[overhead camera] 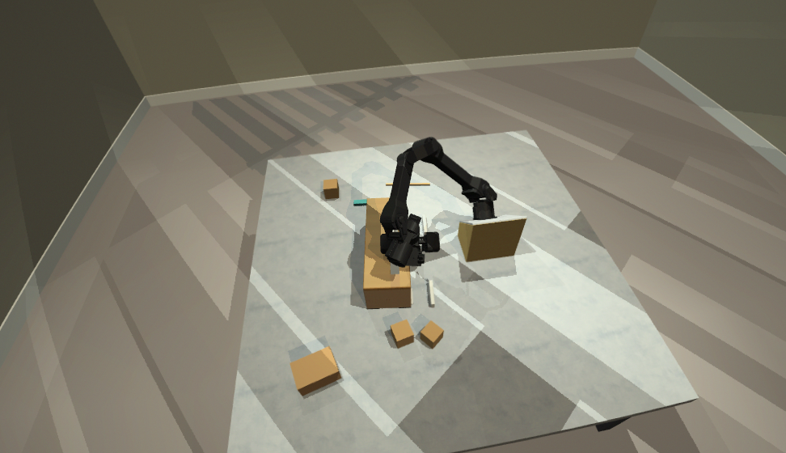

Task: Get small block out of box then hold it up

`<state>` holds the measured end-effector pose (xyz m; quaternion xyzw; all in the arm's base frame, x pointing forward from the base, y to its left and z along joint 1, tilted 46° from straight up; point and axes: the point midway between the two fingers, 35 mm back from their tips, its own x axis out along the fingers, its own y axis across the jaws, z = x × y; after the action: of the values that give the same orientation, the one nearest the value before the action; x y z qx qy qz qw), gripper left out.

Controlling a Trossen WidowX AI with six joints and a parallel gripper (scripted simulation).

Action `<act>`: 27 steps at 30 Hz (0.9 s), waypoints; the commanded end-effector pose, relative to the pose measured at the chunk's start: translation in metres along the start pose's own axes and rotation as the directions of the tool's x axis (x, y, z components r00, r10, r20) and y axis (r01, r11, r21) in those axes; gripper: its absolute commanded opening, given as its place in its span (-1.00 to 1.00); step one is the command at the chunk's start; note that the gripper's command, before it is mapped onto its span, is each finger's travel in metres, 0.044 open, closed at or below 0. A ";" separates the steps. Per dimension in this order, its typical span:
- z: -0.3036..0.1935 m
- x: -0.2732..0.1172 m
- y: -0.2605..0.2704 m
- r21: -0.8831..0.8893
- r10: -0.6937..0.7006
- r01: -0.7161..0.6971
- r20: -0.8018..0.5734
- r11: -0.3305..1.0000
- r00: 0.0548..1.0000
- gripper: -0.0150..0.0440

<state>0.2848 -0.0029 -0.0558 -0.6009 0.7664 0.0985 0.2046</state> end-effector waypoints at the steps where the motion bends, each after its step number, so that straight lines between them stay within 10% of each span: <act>1: -0.006 0.002 -0.001 0.000 -0.004 0.004 0.001 1.000 1.000 0.86; 27: -0.047 0.017 -0.001 -0.001 -0.004 0.004 -0.002 1.000 1.000 0.86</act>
<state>0.2741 -0.0332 -0.0244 -0.6011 0.7665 0.0982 0.2035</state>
